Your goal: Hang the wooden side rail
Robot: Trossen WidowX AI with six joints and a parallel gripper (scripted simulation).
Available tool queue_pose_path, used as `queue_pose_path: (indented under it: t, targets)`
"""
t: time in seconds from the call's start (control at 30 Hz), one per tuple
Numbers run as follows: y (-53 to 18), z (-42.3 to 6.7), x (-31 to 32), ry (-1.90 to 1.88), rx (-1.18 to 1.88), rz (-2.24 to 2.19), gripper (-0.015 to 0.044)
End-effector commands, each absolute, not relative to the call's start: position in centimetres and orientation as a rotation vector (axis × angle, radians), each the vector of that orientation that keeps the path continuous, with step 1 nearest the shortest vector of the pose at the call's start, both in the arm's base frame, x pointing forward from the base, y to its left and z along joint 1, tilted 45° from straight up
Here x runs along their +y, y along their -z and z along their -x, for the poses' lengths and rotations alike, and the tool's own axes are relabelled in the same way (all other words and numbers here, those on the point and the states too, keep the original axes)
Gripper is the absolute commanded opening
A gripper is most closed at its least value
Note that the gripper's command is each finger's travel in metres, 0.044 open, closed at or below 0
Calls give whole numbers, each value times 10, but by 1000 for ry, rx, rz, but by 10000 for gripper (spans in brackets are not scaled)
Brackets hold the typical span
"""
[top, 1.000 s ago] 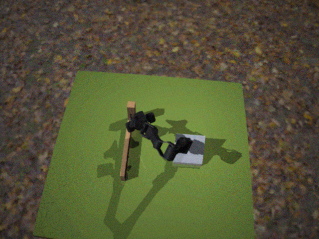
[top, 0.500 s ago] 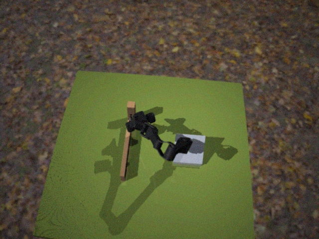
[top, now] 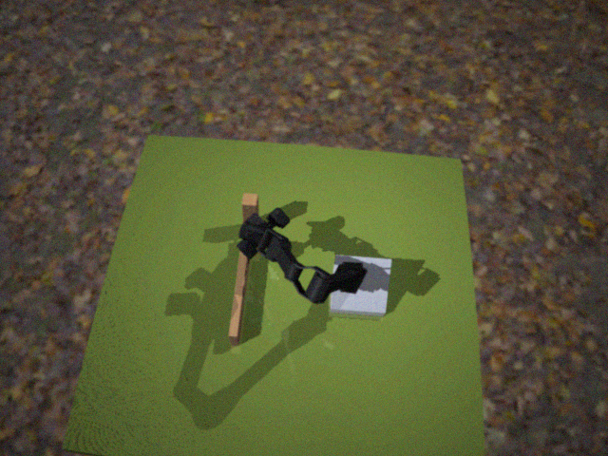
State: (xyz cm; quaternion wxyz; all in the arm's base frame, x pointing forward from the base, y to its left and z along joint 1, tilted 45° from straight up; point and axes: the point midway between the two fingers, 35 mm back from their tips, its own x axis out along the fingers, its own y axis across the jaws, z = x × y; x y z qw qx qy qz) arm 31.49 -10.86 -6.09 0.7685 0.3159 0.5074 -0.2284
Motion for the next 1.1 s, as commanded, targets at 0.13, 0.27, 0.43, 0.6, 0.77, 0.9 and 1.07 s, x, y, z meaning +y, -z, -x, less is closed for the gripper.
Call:
queue_pose_path:
  t: [0.13, 0.27, 0.43, 0.6, 0.77, 0.9, 1.07]
  targets:
    - [61, -342, -101, -320, 1334, -73, 440]
    - [58, -345, -101, -479, 1328, -10, 440]
    - [55, -348, -101, -659, 1285, 97, 440]
    - [49, -352, -101, -837, 1216, 180, 440]
    - [44, -355, -102, -996, 1120, 278, 440]
    - [39, -357, -103, -1114, 1029, 355, 440]
    - [32, -360, -103, -1250, 898, 439, 440]
